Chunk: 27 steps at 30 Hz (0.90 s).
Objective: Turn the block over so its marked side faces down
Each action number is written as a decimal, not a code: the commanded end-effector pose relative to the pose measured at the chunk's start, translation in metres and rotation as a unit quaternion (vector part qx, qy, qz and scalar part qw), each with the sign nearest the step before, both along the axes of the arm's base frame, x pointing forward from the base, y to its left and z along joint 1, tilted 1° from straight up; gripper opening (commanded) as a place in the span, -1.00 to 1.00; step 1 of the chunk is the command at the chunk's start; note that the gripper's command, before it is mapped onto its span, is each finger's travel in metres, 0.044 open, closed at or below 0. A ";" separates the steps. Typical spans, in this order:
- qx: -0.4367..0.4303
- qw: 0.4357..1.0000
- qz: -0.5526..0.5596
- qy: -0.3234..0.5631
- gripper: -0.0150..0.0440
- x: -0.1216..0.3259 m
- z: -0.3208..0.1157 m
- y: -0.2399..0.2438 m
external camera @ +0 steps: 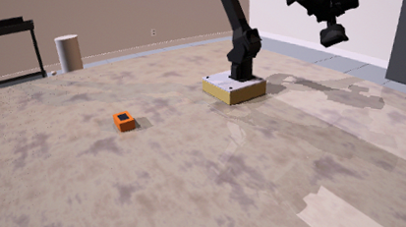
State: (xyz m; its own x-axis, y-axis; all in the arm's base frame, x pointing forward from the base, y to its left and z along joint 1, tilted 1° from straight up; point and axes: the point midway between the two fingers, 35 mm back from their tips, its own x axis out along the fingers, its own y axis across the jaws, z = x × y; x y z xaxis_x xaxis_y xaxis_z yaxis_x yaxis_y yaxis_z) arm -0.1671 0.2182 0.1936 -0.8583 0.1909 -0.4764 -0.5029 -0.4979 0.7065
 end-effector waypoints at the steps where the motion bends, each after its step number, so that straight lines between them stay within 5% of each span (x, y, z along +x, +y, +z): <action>1: -0.016 0.993 -0.112 -0.043 1.00 0.050 -0.004 0.047; 15: -0.127 0.886 -0.415 -0.162 1.00 0.246 -0.033 0.096; 27: -0.240 0.732 -0.602 -0.211 1.00 0.426 -0.056 0.027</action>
